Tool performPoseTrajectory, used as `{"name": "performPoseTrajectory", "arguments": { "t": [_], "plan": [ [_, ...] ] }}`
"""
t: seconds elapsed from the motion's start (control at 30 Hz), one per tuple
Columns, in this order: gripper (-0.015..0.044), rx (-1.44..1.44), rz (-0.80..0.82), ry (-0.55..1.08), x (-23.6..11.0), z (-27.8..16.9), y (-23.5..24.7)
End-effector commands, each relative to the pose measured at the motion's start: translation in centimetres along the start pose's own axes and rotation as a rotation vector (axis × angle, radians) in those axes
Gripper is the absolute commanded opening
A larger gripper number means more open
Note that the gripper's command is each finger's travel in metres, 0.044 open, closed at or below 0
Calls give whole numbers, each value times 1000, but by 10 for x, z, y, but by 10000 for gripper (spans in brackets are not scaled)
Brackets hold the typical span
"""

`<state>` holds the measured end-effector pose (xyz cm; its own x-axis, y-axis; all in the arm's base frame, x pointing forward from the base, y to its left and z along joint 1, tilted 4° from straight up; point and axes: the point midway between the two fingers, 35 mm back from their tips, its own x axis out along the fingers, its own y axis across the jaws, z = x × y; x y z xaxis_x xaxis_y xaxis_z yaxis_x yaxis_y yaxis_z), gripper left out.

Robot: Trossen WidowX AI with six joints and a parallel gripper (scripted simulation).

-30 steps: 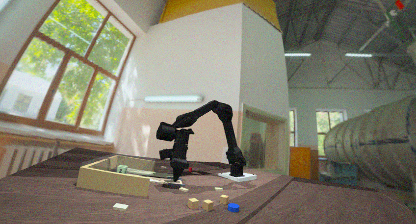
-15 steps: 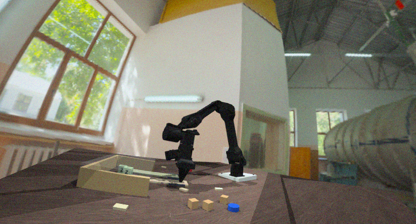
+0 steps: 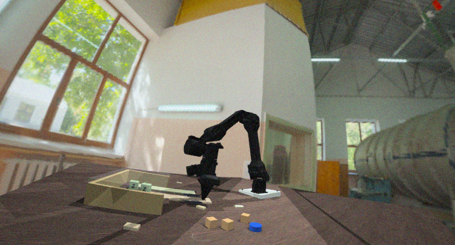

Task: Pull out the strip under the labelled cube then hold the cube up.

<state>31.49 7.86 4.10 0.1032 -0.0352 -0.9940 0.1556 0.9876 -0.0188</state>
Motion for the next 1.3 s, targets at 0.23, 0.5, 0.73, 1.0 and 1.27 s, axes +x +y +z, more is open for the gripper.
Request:
{"name": "performPoseTrajectory", "arguments": {
  "t": [0.23,0.5,0.73,1.0,1.27],
  "plan": [
    [0,1,-7,26,6,-24,-2],
    [0,0,-7,27,6,-36,-2],
    [0,0,-7,28,6,-47,-2],
    [0,0,-7,29,5,-59,-3],
    [0,0,-7,31,5,-71,-3]
  ]
}}
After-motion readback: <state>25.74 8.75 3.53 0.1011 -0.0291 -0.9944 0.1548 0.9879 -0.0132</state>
